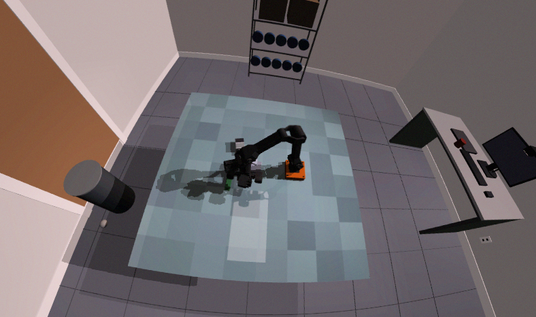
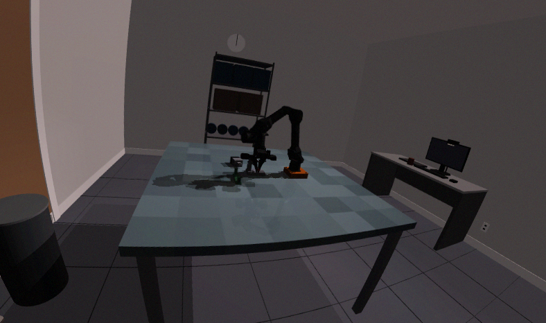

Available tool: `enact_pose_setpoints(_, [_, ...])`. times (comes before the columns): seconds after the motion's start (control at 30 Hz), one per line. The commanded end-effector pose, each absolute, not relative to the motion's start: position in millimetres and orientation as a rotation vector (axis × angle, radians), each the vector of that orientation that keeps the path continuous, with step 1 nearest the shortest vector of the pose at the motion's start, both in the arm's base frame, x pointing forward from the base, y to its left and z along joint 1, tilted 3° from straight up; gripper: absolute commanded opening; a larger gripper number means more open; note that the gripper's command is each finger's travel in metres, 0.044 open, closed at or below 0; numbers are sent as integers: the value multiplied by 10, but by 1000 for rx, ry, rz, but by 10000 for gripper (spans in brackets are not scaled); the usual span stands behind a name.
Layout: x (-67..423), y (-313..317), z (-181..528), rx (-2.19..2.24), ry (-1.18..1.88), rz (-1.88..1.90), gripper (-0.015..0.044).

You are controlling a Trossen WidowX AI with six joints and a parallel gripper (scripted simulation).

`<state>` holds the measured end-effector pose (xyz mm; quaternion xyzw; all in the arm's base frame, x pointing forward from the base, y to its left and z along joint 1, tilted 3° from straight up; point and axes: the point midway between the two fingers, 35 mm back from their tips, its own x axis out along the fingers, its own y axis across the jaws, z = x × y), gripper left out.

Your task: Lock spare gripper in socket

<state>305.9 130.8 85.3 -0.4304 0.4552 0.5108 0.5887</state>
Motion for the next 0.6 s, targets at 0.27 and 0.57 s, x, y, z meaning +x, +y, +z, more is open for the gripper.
enact_pose_setpoints(0.27, [3079, 1403, 894, -1002, 1066, 1188, 0])
enact_pose_setpoints(0.57, [3085, 1470, 913, -999, 1072, 1191, 0])
